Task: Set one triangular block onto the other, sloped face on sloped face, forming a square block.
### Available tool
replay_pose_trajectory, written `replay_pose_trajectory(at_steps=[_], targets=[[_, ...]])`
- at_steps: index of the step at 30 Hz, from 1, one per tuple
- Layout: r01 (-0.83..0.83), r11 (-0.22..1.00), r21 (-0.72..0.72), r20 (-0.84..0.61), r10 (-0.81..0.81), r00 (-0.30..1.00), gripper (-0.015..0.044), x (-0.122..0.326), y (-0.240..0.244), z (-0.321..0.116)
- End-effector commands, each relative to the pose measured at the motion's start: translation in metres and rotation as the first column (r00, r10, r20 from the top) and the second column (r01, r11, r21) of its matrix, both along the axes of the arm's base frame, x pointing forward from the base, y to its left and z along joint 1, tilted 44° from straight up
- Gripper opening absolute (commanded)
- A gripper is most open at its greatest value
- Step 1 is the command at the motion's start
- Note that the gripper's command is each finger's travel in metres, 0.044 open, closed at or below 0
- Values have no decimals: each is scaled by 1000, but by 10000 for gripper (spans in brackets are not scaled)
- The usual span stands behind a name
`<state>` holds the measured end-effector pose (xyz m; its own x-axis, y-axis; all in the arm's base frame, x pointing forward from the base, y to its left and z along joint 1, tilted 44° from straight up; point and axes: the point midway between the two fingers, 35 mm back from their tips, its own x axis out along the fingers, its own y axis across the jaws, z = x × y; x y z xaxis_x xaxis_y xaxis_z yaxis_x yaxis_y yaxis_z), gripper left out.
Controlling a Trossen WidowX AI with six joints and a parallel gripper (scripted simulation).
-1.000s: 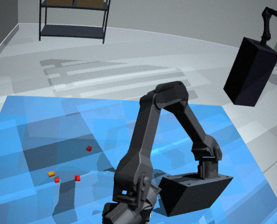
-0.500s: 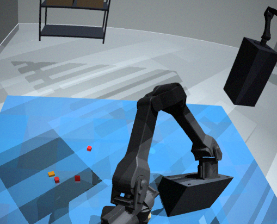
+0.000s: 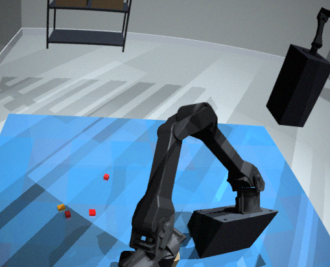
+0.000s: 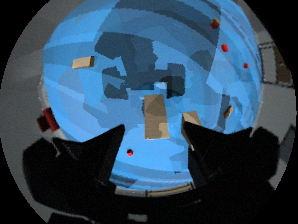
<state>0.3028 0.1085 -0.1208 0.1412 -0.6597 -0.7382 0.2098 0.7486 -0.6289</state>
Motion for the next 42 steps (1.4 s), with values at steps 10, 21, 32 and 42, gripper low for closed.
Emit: replay_pose_trajectory(at_steps=[10,21,32,42], targets=[[4,1000,-12,-14,-4,1000,440,-1,-18,-19],[2,1000,-15,-13,-2,1000,440,1,-31,-31],[-1,1000,-19,-13,0,1000,440,3,-44,-44],[-2,1000,-21,-12,1,1000,361,3,-49,-48]])
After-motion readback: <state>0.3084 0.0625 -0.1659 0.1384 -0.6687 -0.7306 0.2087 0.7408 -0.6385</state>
